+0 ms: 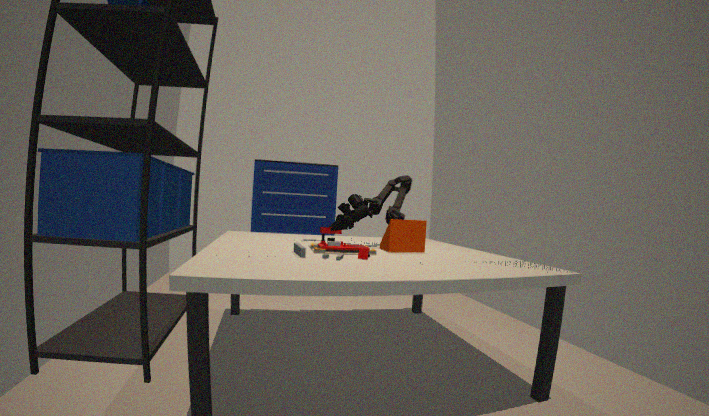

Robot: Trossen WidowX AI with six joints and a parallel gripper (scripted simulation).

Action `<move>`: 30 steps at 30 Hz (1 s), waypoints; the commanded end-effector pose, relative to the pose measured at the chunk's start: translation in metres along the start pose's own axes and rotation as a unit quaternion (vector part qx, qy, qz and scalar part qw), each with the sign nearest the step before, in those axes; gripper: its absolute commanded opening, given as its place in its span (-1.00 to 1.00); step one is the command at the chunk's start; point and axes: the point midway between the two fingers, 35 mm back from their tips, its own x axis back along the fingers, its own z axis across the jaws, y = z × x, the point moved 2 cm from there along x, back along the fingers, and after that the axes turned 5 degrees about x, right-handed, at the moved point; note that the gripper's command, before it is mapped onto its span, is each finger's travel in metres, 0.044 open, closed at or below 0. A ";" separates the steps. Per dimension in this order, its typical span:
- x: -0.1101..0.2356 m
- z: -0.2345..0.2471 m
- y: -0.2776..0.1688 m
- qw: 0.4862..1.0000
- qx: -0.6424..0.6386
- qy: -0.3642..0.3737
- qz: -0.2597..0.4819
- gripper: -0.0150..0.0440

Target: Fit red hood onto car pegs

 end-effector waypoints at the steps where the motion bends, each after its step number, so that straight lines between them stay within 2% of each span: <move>1: 0.006 -0.002 0.008 1.000 -0.003 -0.003 -0.003 -0.49; 11: 0.008 -0.002 0.009 0.999 -0.044 -0.003 -0.003 -0.49; 21: 0.008 -0.001 0.009 0.979 -0.202 -0.002 -0.003 -0.49; 30: 0.008 -0.001 0.009 0.938 -0.346 -0.002 -0.004 -0.49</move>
